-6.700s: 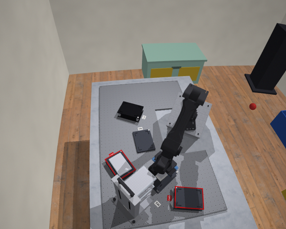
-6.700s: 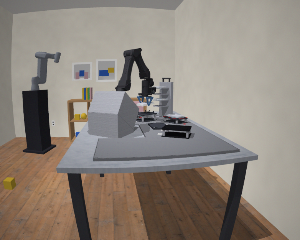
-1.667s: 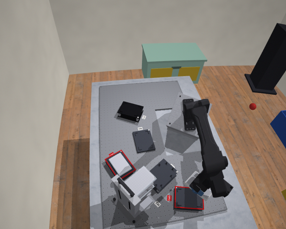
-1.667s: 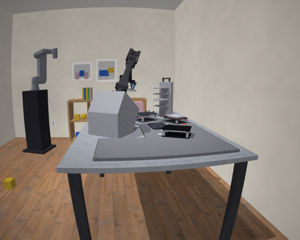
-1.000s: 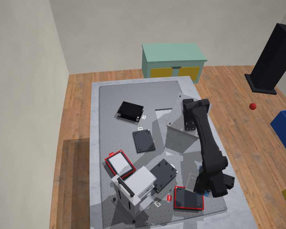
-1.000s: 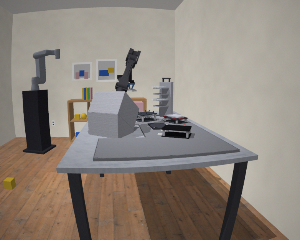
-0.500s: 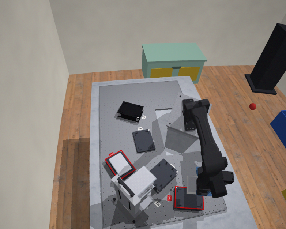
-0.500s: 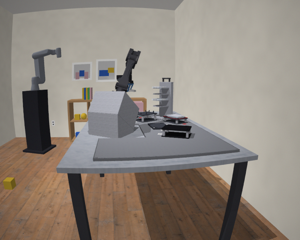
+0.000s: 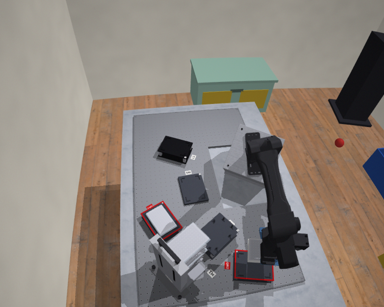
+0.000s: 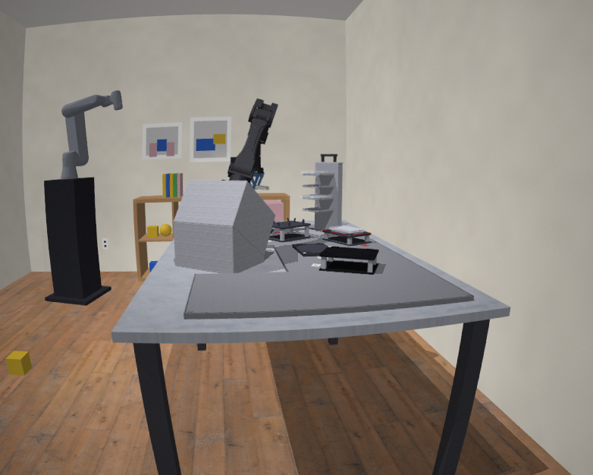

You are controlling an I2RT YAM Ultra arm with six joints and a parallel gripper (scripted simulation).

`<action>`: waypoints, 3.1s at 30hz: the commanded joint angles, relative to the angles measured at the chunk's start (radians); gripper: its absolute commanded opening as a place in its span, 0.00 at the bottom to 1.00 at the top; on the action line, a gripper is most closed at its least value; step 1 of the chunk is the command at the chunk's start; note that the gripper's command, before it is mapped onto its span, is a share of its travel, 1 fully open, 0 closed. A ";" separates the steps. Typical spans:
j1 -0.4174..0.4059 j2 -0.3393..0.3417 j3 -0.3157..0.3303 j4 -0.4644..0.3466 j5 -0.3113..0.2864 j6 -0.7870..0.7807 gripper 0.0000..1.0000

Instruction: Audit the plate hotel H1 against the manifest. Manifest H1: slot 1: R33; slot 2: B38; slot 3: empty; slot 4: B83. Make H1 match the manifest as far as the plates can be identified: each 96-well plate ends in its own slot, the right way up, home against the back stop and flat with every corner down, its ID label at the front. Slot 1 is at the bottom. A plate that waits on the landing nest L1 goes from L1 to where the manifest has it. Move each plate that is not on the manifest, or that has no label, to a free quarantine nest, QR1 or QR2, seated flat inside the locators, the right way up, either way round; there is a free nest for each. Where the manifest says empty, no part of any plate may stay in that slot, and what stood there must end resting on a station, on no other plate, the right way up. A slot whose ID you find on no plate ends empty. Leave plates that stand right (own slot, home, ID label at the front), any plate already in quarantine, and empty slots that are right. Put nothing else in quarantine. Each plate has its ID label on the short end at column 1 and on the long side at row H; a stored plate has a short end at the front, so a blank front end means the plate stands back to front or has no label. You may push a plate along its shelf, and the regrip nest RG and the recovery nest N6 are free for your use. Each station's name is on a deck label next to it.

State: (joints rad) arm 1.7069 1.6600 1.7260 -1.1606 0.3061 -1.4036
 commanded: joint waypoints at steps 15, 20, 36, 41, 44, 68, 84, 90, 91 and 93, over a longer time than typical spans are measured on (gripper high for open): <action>-0.034 0.040 -0.095 0.168 -0.033 -0.043 0.86; -0.051 0.065 -0.116 0.212 -0.038 -0.053 0.86; -0.073 0.083 -0.139 0.324 -0.052 -0.077 0.86; -0.064 0.083 -0.145 0.324 -0.052 -0.074 0.86; -0.066 0.080 -0.173 0.318 -0.052 -0.075 0.86; -0.073 0.072 -0.176 0.317 -0.054 -0.078 0.86; -0.080 0.072 -0.164 0.318 -0.054 -0.080 0.86; -0.079 0.078 -0.186 0.338 -0.055 -0.083 0.86; -0.075 0.077 -0.191 0.342 -0.056 -0.082 0.86; -0.078 0.079 -0.194 0.343 -0.056 -0.083 0.86</action>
State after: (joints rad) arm 1.6291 1.7725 1.5497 -0.8272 0.2638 -1.4807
